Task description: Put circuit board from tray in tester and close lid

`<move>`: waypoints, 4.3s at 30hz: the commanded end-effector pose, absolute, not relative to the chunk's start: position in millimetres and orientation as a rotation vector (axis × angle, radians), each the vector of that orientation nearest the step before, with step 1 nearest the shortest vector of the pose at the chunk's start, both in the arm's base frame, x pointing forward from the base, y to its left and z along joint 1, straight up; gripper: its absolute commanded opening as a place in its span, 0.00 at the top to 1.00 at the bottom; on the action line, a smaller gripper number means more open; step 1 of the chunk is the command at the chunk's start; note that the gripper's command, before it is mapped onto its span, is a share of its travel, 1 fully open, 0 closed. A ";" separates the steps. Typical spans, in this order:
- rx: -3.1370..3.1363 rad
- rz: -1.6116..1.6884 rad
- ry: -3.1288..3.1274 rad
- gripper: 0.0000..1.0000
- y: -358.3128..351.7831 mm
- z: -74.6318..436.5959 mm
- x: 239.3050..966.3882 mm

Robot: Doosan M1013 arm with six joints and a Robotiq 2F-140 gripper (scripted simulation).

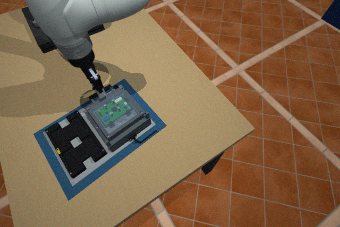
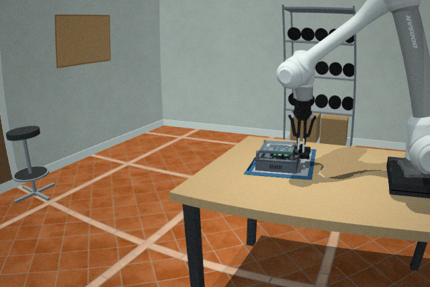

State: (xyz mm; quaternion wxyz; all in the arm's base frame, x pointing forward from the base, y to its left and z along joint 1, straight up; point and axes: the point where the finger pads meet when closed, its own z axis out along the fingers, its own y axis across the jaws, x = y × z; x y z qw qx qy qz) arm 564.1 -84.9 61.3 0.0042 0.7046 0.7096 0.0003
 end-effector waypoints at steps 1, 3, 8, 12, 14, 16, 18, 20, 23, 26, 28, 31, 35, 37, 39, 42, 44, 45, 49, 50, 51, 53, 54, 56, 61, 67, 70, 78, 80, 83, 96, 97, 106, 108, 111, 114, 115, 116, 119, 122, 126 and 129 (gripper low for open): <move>2.208 0.001 2.224 1.00 -84.8 60.8 564.0; 2.208 0.001 2.224 1.00 -84.8 60.7 564.0; 2.208 0.001 2.224 1.00 -84.8 60.6 564.0; 2.208 0.001 2.224 1.00 -84.8 60.5 564.0; 2.208 0.001 2.224 1.00 -84.8 60.5 564.0; 2.208 0.001 2.224 1.00 -84.8 60.5 564.0; 2.208 0.001 2.224 1.00 -84.8 60.5 564.0; 2.208 0.001 2.224 1.00 -84.8 60.5 564.0; 2.208 0.001 2.224 1.00 -84.8 60.5 564.0; 2.208 0.001 2.224 1.00 -84.8 60.5 564.0; 2.208 0.001 2.224 1.00 -84.8 60.5 564.0; 2.208 0.001 2.224 1.00 -84.8 60.5 564.0; 2.208 0.001 2.224 1.00 -84.8 60.5 564.0; 2.208 0.001 2.224 1.00 -84.8 60.5 564.0; 2.208 0.001 2.224 1.00 -84.8 60.5 564.0; 2.208 0.001 2.224 1.00 -84.8 60.5 564.0; 2.208 0.001 2.224 1.00 -84.8 60.5 564.0; 2.208 0.001 2.224 1.00 -84.8 60.5 564.0; 2.208 0.001 2.224 1.00 -84.8 60.5 564.0; 2.208 0.001 2.224 1.00 -84.8 60.5 564.0; 2.208 0.001 2.224 1.00 -84.8 60.5 564.0; 2.208 0.001 2.224 1.00 -84.8 60.2 564.0; 2.208 0.001 2.224 1.00 -84.8 59.8 564.0; 2.208 0.001 2.224 1.00 -84.8 59.8 564.0; 2.208 0.001 2.224 1.00 -84.9 57.8 564.0; 2.208 0.001 2.224 1.00 -84.9 57.5 564.0; 2.208 0.001 2.224 1.00 -84.9 57.5 564.0; 2.208 0.001 2.224 1.00 -84.9 57.5 564.0; 2.208 0.001 2.224 0.70 -84.9 57.5 564.0; 2.208 0.001 2.224 0.70 -84.9 57.5 564.0; 2.208 0.001 2.224 0.70 -84.9 57.5 564.0; 2.208 0.001 2.224 0.70 -84.9 57.5 564.0; 2.208 0.001 2.224 0.70 -84.9 57.5 564.0; 2.208 0.001 2.224 0.70 -84.9 57.5 564.0; 2.208 0.001 2.224 0.70 -84.9 57.5 564.0; 2.208 0.001 2.224 0.70 -84.9 57.5 564.0; 2.208 0.001 2.224 0.70 -84.9 57.6 564.0; 2.208 0.001 2.224 0.70 -84.9 57.7 564.0; 2.208 0.001 2.224 0.70 -84.9 58.7 564.0; 2.208 0.001 2.224 0.70 -84.8 60.7 564.0; 2.208 0.001 2.224 0.70 -84.8 62.7 563.9; 2.208 0.001 2.224 0.70 -84.8 66.8 563.9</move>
